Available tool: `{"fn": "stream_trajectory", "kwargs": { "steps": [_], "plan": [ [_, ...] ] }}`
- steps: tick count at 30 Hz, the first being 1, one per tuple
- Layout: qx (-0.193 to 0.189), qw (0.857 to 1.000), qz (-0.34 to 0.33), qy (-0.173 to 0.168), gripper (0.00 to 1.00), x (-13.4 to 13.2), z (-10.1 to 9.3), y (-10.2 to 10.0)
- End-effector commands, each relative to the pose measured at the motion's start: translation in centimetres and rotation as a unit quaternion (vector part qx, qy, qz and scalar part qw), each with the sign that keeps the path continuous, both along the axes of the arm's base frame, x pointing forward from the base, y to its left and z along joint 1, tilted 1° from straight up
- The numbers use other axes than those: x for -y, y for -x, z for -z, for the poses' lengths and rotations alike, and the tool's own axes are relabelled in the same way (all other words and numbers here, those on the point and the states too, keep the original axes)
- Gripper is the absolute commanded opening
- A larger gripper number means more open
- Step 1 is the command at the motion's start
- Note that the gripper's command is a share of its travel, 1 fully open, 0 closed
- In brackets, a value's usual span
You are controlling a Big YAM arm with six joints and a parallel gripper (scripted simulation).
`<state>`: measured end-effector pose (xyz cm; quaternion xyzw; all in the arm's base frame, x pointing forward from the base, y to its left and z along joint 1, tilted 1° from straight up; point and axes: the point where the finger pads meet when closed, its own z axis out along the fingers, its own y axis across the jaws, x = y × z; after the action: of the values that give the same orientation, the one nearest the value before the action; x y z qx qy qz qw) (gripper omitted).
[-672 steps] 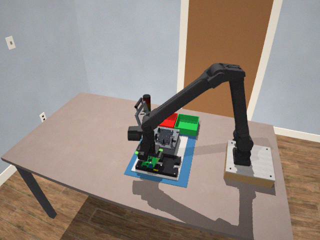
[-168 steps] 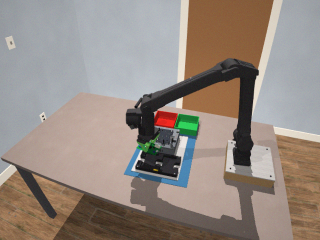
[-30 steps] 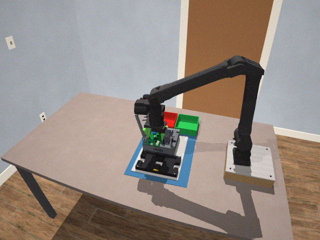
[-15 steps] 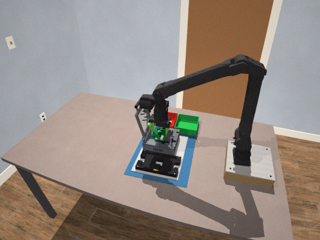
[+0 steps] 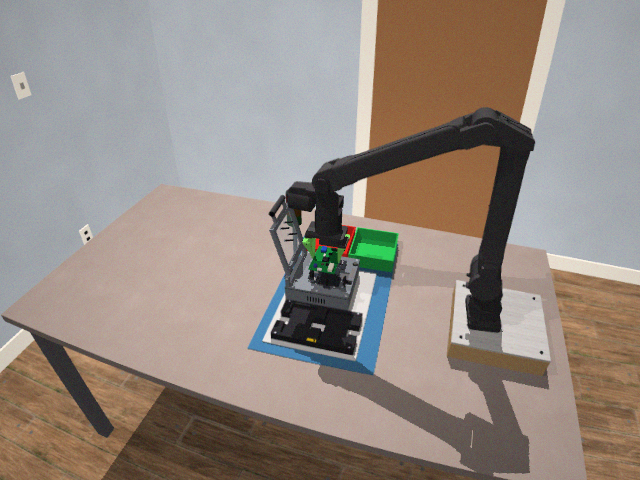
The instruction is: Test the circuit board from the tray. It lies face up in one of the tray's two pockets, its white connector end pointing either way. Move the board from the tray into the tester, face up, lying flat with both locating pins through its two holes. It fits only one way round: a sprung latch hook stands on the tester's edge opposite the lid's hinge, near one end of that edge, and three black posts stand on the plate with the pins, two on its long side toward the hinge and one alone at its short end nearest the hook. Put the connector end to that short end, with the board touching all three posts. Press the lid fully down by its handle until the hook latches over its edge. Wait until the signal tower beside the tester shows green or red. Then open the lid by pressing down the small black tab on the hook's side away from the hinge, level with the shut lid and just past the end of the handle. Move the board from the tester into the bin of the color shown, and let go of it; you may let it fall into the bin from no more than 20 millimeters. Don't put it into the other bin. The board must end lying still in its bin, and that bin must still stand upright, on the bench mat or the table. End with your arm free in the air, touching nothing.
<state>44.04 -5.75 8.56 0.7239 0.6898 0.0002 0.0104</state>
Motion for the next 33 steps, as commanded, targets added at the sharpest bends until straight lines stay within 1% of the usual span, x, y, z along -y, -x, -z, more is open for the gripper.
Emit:
{"fn": "stream_trajectory", "kwargs": {
  "steps": [1,4,7,9,10,16,33],
  "plan": [
    [0.010,1.000,-0.003,0.001,0.72,1.3,-1.0,0.2],
    [0.004,1.000,-0.003,0.000,0.72,1.8,-0.6,0.4],
    [0.008,1.000,-0.003,0.001,0.72,2.2,-1.0,0.6],
    [0.008,1.000,-0.003,0.001,0.72,2.2,-1.0,0.6],
    [0.004,1.000,-0.005,0.000,0.72,2.2,-0.7,0.6],
    [0.005,1.000,-0.003,0.001,0.72,2.8,-1.0,0.8],
    [0.003,1.000,-0.004,0.000,0.72,2.7,-0.9,0.9]
  ]
}}
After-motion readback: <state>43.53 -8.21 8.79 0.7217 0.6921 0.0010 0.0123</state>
